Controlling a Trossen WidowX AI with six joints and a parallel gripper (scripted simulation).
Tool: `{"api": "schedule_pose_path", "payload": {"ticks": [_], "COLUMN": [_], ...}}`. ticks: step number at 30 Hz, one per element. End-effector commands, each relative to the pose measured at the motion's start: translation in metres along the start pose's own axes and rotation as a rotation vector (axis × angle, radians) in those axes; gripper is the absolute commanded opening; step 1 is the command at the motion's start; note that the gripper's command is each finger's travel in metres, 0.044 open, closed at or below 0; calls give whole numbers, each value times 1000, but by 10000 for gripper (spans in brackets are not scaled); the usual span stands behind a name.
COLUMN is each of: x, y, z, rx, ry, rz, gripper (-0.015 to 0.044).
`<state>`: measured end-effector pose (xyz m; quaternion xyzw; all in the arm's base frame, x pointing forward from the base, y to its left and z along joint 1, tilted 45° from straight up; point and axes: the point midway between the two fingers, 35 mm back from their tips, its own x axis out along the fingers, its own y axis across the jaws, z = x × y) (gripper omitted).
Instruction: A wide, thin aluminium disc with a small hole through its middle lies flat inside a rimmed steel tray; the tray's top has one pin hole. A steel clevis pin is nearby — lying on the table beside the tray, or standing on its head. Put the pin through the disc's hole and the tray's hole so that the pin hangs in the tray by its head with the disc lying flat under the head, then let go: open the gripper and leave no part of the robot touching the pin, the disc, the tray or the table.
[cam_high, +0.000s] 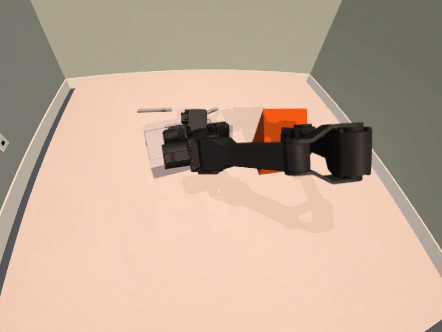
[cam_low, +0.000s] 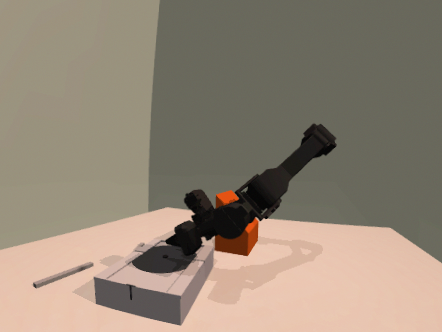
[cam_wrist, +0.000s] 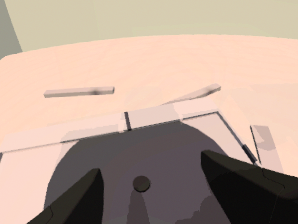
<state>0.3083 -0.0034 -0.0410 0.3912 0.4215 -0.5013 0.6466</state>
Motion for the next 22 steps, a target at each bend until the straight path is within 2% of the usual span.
{"api": "schedule_pose_path", "payload": {"ticks": [1,4,22], "x": [-49,-72,-72], "y": [4,-1,-1], "z": [0,0,0], "rx": [4,4,4], "ry": [-3,-3,-3], "rz": [26,26,26], "gripper": [370,440,440]}}
